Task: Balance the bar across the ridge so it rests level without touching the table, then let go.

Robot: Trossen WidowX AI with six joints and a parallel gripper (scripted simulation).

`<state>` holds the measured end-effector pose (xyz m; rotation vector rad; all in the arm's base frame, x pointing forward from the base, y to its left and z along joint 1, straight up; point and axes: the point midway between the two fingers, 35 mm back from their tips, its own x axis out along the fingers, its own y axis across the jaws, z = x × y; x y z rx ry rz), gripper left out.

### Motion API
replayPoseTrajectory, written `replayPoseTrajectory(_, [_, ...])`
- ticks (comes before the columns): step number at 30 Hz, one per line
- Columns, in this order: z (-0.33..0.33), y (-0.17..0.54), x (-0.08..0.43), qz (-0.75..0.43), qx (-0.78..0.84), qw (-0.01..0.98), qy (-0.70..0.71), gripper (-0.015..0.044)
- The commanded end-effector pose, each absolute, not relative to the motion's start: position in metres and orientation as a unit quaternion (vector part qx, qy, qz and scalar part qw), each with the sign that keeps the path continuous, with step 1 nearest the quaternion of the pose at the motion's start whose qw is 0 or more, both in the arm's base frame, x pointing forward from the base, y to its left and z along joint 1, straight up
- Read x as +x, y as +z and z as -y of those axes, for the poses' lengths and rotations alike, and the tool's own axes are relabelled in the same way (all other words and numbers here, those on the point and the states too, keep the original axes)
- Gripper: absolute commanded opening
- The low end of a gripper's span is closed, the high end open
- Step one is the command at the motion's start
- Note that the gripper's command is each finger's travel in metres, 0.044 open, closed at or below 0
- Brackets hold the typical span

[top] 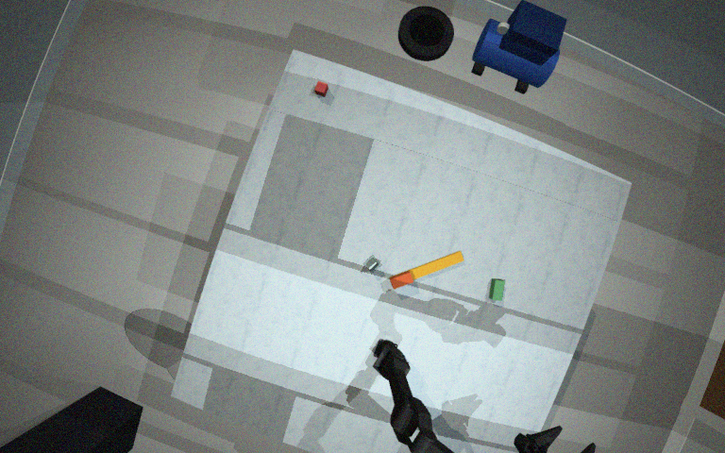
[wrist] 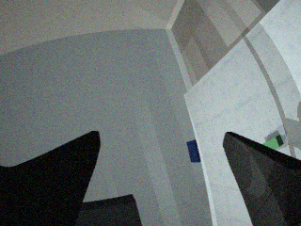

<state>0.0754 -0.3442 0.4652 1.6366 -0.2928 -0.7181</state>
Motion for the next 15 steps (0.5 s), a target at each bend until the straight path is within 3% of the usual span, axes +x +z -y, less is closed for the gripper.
replayPoseTrajectory(1, [0.344,0.465,0.076,0.127,0.711,0.617,-0.312,0.0374])
replayPoseTrajectory(4, [0.345,0.462,0.08,0.12,0.712,0.617,-0.313,0.0315])
replayPoseTrajectory(15, [0.344,0.432,0.122,0.058,0.715,0.619,-0.318,0.0315])
